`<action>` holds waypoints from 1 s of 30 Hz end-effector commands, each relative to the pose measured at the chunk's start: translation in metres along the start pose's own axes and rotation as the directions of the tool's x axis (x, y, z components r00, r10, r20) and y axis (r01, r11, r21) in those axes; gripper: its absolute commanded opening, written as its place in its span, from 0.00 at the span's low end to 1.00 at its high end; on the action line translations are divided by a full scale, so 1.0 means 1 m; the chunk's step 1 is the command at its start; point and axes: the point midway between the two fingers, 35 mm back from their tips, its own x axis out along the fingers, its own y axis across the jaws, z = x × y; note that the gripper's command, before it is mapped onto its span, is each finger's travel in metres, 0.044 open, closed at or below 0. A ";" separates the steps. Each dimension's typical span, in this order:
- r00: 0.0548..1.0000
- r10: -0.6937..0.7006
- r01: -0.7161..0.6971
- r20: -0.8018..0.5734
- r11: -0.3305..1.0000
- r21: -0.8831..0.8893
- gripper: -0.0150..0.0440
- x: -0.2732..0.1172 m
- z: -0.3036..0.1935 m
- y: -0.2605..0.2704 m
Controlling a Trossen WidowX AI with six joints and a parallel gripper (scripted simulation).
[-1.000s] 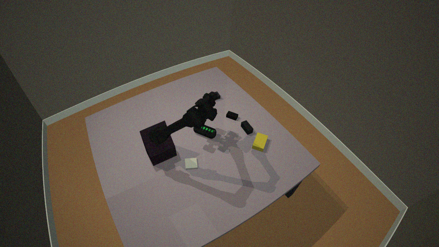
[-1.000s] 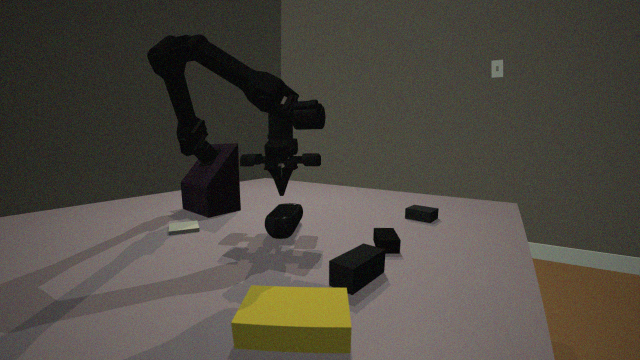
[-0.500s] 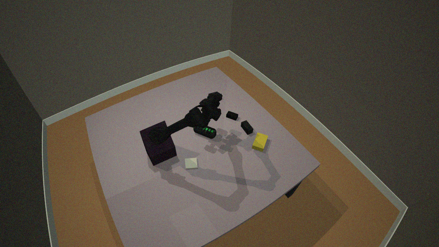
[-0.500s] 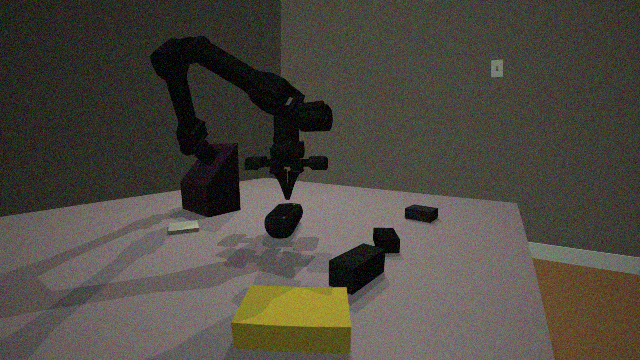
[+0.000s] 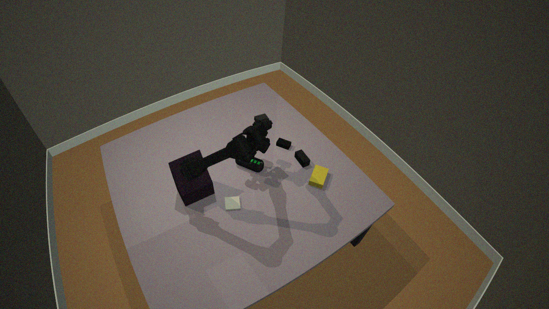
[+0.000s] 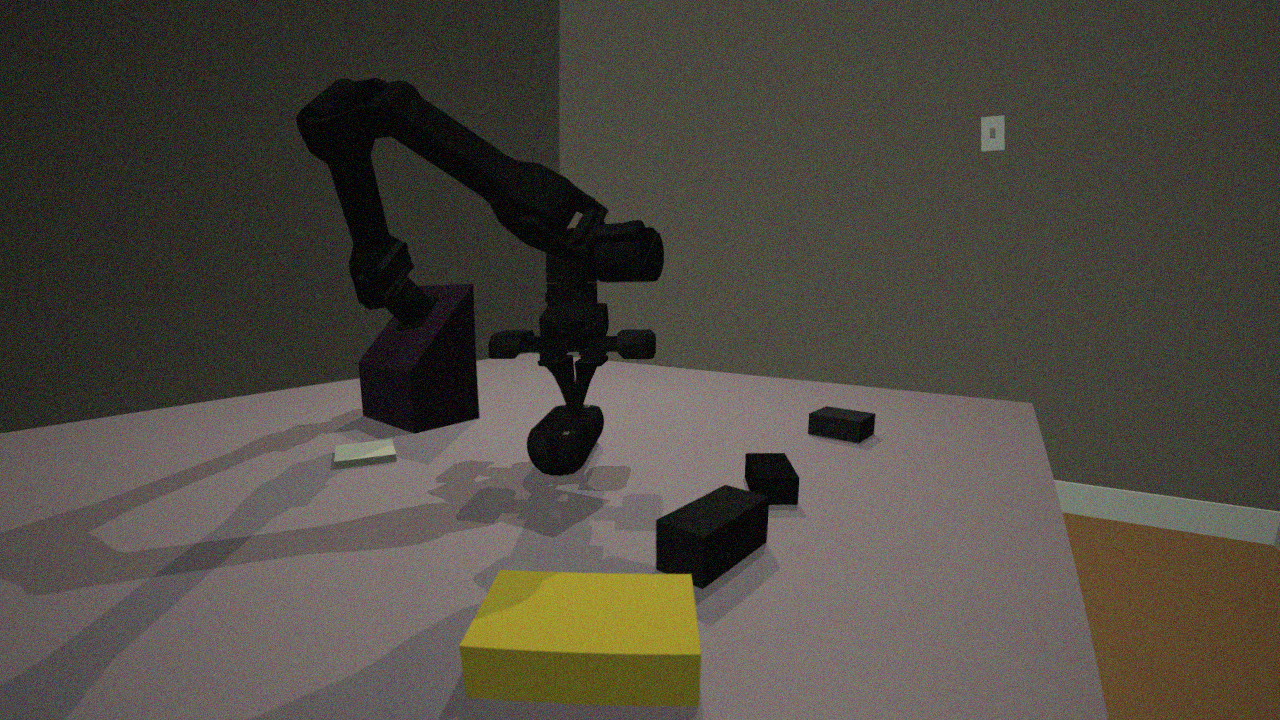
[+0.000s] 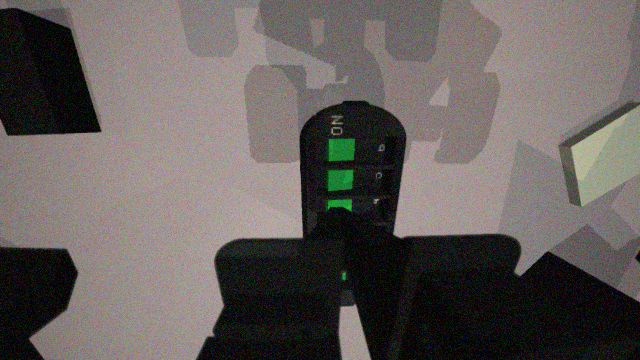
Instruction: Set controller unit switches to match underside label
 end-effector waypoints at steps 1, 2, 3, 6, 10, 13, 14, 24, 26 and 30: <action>1.000 -0.004 0.004 0.003 1.000 -0.008 0.25 0.006 -0.001 -0.001; 1.000 -0.004 0.004 0.003 1.000 -0.008 0.25 0.006 -0.001 -0.001; 1.000 -0.004 0.004 0.003 1.000 -0.008 0.25 0.007 -0.001 -0.001; 1.000 -0.004 0.004 0.004 1.000 -0.008 0.25 0.012 -0.001 -0.001; 1.000 -0.004 0.004 0.004 1.000 -0.008 0.25 0.013 -0.001 -0.001; 1.000 -0.004 0.004 0.004 1.000 -0.008 0.25 0.013 -0.001 -0.001; 1.000 -0.004 0.004 0.004 1.000 -0.008 0.25 0.013 -0.001 -0.001; 1.000 -0.003 0.003 0.002 1.000 -0.008 0.25 -0.032 -0.001 -0.001; 1.000 -0.003 0.003 0.002 1.000 -0.008 0.25 -0.032 -0.001 -0.001; 1.000 -0.002 0.002 0.002 1.000 -0.008 0.25 -0.032 0.019 0.000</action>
